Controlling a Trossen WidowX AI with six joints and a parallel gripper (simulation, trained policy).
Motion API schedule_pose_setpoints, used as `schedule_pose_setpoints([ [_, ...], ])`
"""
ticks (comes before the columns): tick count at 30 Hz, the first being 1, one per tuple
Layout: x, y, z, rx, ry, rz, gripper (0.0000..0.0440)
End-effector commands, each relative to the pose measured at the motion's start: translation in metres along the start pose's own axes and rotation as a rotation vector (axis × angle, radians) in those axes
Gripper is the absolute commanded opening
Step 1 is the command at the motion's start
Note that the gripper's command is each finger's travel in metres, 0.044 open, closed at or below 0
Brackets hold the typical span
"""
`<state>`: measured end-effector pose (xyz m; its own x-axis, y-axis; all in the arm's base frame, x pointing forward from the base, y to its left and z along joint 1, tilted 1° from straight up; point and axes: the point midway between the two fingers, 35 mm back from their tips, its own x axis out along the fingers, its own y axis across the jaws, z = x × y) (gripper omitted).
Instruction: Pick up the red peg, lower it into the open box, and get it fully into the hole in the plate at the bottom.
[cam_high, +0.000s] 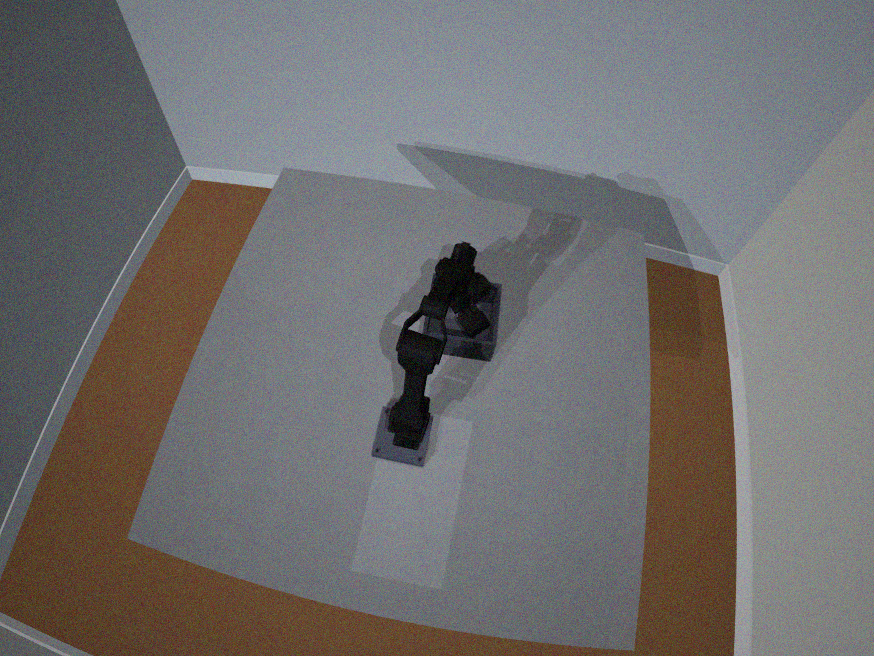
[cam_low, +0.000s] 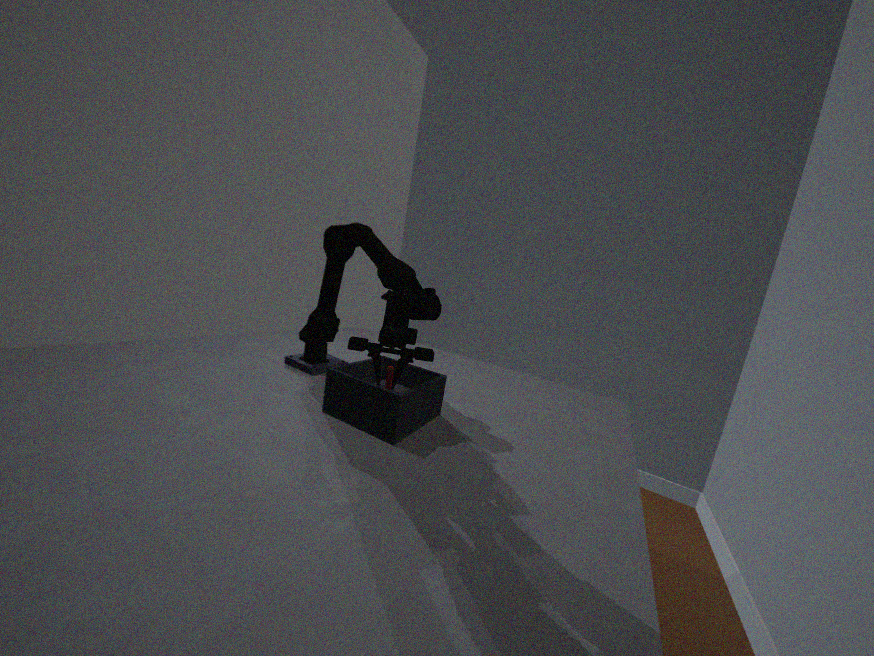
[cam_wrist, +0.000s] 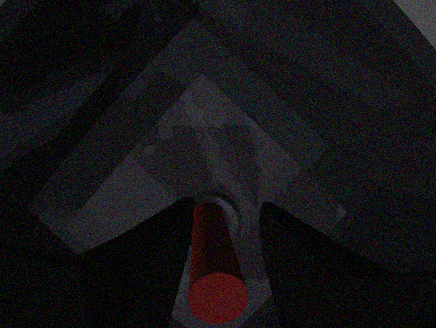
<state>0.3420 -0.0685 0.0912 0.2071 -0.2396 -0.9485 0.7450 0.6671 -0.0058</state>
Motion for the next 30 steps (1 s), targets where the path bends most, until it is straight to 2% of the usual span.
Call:
schedule_pose_setpoints([
  [1,0.003,0.004,0.004,-0.022,0.015,0.012,0.0153],
  [4,-0.003,0.009,0.014,-0.033,0.013,0.024,0.0157],
  [17,-0.021,0.031,0.043,-0.038,0.077,0.043,0.0229],
  [30,-0.041,0.056,0.061,-0.011,0.167,0.028,0.0255],
])
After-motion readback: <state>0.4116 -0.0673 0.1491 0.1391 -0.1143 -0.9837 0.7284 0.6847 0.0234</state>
